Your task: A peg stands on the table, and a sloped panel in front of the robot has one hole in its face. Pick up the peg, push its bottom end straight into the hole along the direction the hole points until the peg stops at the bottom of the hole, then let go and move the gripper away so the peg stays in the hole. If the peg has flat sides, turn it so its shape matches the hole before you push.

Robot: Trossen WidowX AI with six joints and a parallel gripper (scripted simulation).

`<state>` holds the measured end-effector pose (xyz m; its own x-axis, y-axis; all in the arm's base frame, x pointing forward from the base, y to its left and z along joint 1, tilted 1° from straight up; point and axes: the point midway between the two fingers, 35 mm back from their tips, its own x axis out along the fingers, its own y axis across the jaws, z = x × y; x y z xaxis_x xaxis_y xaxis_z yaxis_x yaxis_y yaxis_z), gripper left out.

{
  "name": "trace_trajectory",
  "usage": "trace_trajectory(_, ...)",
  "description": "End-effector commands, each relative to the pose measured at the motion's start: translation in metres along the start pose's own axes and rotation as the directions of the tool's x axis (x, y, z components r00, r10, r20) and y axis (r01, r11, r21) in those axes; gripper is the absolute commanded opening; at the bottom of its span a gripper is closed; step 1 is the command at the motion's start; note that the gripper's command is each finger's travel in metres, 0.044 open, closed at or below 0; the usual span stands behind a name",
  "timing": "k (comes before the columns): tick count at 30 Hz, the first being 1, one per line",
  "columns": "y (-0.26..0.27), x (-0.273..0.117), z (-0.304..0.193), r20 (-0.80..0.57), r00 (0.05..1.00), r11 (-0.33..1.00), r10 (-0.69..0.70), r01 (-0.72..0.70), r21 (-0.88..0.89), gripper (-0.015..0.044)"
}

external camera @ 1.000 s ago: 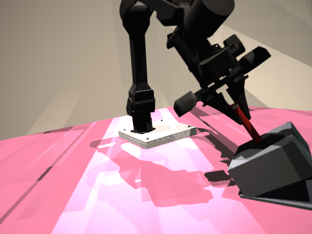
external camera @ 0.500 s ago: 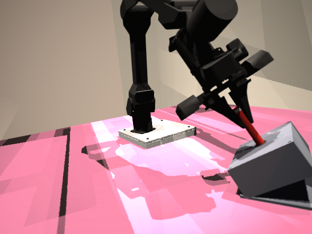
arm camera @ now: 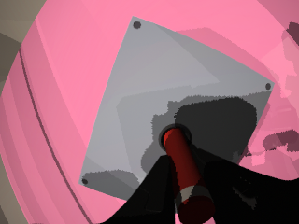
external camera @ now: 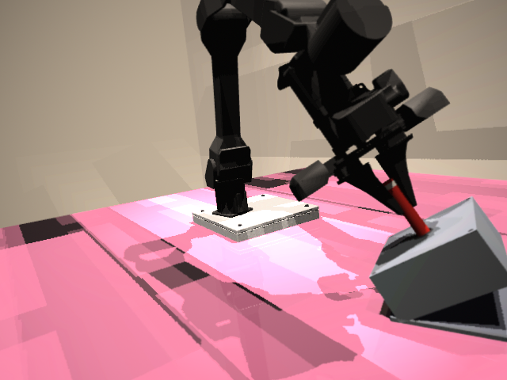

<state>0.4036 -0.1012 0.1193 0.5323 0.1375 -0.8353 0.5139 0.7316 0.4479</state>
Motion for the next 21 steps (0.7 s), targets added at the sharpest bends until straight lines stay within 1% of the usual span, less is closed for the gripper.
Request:
trace_trajectory(1,-0.001,0.003,0.000,0.001,1.000,1.000,-0.003,0.003,0.004,0.0000)
trace_trajectory(21,-0.001,0.013,0.000,0.001,1.000,1.000,-0.003,0.003,0.004,0.0000)
